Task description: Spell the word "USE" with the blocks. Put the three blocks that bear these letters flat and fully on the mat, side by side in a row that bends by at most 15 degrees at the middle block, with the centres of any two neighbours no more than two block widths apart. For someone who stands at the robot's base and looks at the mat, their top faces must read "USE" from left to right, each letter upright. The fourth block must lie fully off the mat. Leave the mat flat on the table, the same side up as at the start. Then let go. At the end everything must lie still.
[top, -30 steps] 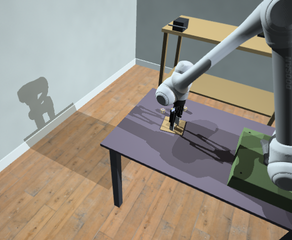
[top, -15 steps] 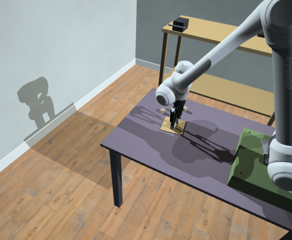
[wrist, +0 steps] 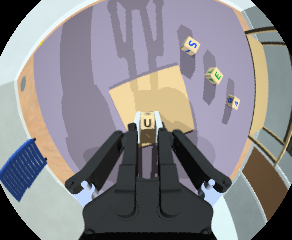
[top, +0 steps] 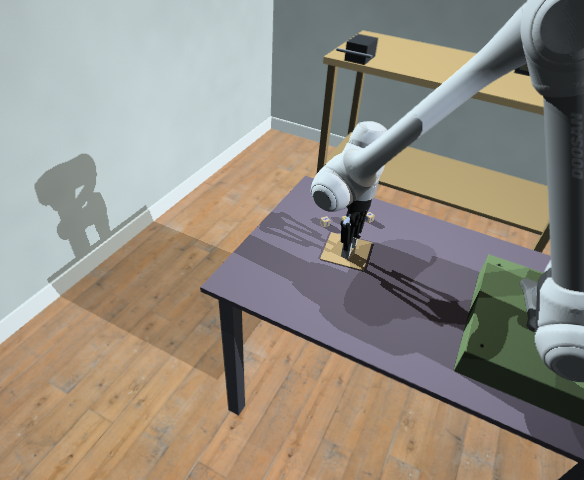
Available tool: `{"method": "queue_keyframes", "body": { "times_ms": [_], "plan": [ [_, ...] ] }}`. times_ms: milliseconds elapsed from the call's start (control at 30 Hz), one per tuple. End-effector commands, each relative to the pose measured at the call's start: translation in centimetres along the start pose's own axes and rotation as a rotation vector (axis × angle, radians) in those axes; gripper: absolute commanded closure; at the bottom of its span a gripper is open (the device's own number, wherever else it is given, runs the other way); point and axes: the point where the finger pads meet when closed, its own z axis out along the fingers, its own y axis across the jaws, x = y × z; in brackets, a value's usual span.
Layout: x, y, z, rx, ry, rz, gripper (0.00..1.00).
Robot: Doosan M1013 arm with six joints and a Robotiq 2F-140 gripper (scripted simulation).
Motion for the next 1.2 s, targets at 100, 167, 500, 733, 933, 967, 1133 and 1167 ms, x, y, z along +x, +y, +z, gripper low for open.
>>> {"method": "queue_keyframes", "body": {
  "times_ms": [100, 167, 500, 733, 933, 967, 1133, 1167],
  "plan": [
    [0.0, 0.0, 0.0, 0.0, 0.0, 0.0, 0.87],
    [0.0, 0.0, 0.0, 0.0, 0.0, 0.0, 0.87],
    [0.0, 0.0, 0.0, 0.0, 0.0, 0.0, 0.87],
    [0.0, 0.0, 0.0, 0.0, 0.0, 0.0, 0.87],
    [0.0, 0.0, 0.0, 0.0, 0.0, 0.0, 0.87],
    [0.0, 0.0, -0.1, 0.0, 0.0, 0.0, 0.87],
    [0.0, 0.0, -1.0, 0.0, 0.0, 0.0, 0.87],
    [0.0, 0.0, -1.4, 0.0, 0.0, 0.0, 0.87]
  ]
}}
